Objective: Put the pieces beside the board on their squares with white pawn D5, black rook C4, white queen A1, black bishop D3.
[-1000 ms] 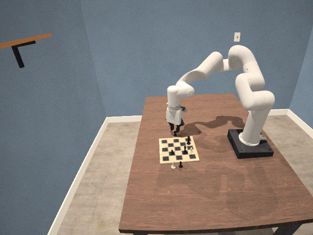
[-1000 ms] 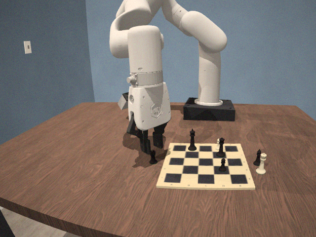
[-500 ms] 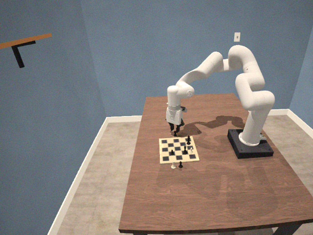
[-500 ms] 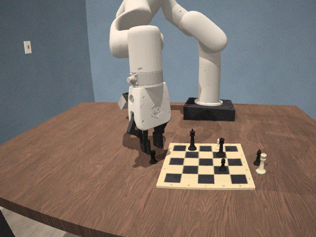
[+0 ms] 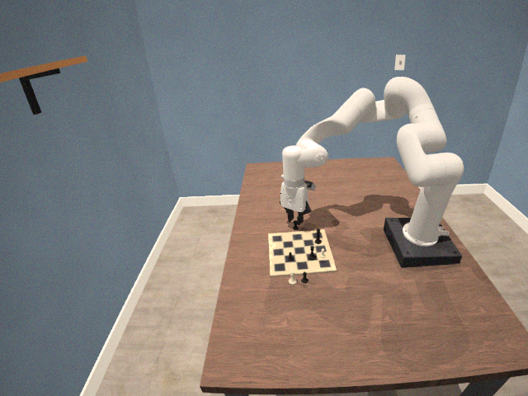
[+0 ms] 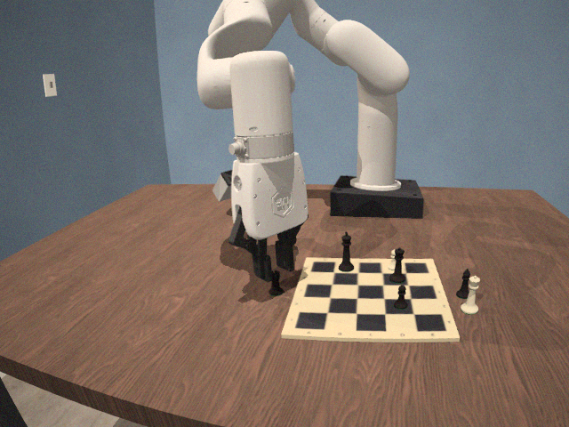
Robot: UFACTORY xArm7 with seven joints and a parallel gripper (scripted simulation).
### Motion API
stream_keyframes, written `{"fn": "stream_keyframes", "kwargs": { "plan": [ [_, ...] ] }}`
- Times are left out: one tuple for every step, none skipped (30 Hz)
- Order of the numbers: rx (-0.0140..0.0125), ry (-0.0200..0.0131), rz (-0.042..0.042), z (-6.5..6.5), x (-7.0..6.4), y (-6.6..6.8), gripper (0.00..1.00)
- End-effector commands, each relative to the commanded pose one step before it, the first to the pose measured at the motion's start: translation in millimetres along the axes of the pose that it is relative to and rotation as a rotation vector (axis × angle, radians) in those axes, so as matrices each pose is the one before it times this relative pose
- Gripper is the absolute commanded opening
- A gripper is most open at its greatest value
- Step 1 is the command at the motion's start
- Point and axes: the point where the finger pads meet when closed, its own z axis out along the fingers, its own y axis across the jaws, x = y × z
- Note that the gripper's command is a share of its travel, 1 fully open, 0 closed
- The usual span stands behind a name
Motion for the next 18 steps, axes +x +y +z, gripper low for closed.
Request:
{"fn": "stream_keyframes", "kwargs": {
  "plan": [
    [0.00466,-0.00111,-0.00024,2.16,-0.75,-1.62,0.37],
    [0.00000,0.00000,0.00000,1.82,0.00,0.00,0.37],
    [-0.00001,0.00000,-0.00001,1.89,0.00,0.01,0.37],
    [0.00001,-0.00001,0.00001,1.93,0.00,-0.01,0.37],
    [0.00000,0.00000,-0.00001,1.94,0.00,0.01,0.37],
    [0.00000,0.00000,0.00001,1.91,0.00,0.00,0.37],
    [0.00000,0.00000,0.00000,1.84,0.00,0.00,0.37],
    [0.00000,0.00000,0.00000,1.75,0.00,0.00,0.37],
    [0.00000,0.00000,0.00001,1.62,0.00,0.00,0.37],
    [0.00000,0.00000,-0.00001,1.47,0.00,0.00,0.37],
    [0.00000,0.00000,0.00000,1.30,0.00,0.00,0.37],
    [0.00000,0.00000,0.00001,1.11,0.00,0.00,0.37],
    [0.00000,0.00000,0.00000,0.91,0.00,0.00,0.37],
    [0.00000,0.00000,0.00000,0.71,0.00,0.00,0.37],
    [0.00000,0.00000,0.00000,0.00,0.00,0.00,0.37],
    [0.00000,0.00000,0.00000,0.00,0.00,0.00,0.37],
    [0.00000,0.00000,0.00000,0.51,0.00,0.00,0.37],
    [0.00000,0.00000,0.00000,0.34,0.00,0.00,0.37]
  ]
}}
